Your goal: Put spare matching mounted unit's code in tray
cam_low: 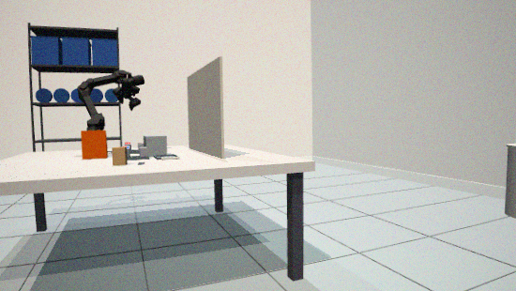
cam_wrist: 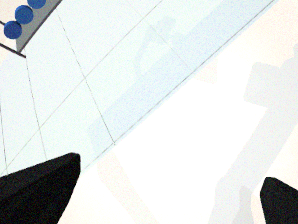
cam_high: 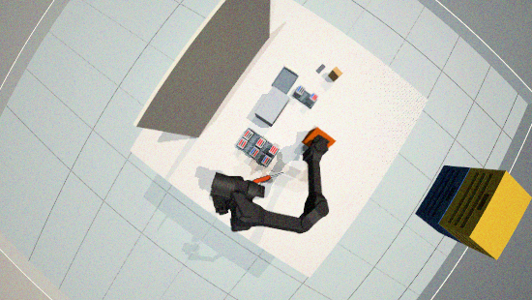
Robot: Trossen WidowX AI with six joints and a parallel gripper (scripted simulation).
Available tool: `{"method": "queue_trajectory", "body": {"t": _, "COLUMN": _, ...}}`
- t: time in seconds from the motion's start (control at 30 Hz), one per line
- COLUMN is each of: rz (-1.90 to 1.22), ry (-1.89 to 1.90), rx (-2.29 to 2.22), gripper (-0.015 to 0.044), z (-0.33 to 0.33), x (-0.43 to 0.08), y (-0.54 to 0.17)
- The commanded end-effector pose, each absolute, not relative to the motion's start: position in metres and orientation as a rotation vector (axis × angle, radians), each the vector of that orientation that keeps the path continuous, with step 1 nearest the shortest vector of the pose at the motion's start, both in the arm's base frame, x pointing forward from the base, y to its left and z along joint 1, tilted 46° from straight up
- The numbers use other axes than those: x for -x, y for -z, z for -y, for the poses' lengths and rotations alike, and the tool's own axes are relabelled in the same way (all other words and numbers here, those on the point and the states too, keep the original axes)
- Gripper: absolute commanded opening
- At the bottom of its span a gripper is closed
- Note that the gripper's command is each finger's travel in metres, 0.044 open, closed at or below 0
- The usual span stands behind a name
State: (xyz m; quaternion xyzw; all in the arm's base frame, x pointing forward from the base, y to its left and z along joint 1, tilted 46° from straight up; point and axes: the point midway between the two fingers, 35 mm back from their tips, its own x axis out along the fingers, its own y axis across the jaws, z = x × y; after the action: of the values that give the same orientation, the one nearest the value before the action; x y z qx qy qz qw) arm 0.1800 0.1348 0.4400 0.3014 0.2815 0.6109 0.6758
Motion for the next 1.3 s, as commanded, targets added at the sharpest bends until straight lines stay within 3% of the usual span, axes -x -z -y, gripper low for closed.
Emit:
{"method": "queue_trajectory", "body": {"t": 0.0, "rz": -0.633, "ry": -1.374, "rx": -0.678, "gripper": 0.0426, "z": -0.135, "x": -0.180, "y": -0.440}}
{"method": "queue_trajectory", "body": {"t": 0.27, "rz": -0.603, "ry": -1.349, "rx": -0.619, "gripper": 0.0440, "z": -0.131, "x": -0.189, "y": -0.436}}
{"method": "queue_trajectory", "body": {"t": 0.67, "rz": -0.746, "ry": -1.034, "rx": -0.507, "gripper": 0.0440, "z": -0.079, "x": -0.295, "y": -0.364}}
{"method": "queue_trajectory", "body": {"t": 1.0, "rz": -0.982, "ry": -0.768, "rx": -0.519, "gripper": 0.0440, "z": 0.012, "x": -0.366, "y": -0.262}}
{"method": "queue_trajectory", "body": {"t": 1.27, "rz": -1.232, "ry": -0.597, "rx": -0.546, "gripper": 0.0440, "z": 0.104, "x": -0.378, "y": -0.151}}
